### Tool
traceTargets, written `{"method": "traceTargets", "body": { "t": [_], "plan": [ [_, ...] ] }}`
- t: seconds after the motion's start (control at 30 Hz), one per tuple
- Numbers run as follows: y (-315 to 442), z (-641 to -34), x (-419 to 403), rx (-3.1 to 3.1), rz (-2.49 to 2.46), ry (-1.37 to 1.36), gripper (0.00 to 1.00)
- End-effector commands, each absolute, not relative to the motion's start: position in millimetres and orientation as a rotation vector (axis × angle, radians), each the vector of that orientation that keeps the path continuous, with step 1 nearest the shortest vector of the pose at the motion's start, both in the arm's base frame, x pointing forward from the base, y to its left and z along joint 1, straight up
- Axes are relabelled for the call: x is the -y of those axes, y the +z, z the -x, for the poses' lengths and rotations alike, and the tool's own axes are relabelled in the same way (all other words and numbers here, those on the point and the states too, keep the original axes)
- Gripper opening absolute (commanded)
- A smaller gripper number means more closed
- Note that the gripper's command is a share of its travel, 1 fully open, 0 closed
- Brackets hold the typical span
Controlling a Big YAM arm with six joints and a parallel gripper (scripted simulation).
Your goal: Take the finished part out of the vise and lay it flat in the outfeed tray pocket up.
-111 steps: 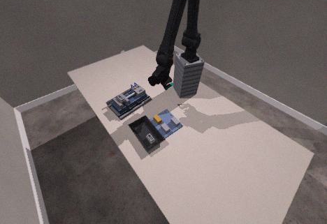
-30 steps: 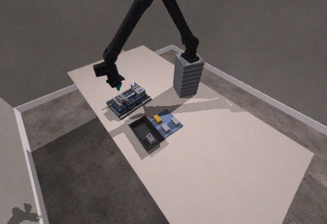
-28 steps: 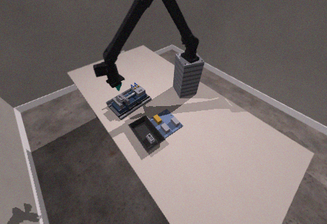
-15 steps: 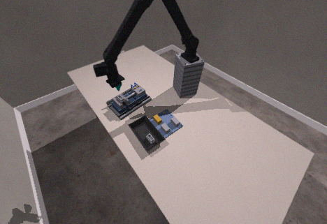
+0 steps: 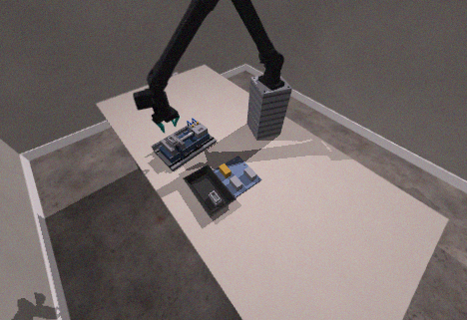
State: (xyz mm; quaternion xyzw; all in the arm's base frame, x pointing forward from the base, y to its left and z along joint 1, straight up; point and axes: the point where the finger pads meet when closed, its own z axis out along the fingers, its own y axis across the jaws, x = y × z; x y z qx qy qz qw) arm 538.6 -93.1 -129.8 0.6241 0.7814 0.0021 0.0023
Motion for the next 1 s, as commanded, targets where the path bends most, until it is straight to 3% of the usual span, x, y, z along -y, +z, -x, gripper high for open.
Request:
{"method": "traceTargets", "body": {
  "t": [0.0,0.97],
  "plan": [
    [-122.5,-542.6,94.9,-2.433,-1.964,0.017,0.64],
    [-130.9,-540.9,94.2,-2.435,-1.967,0.011,0.64]
  ]
}}
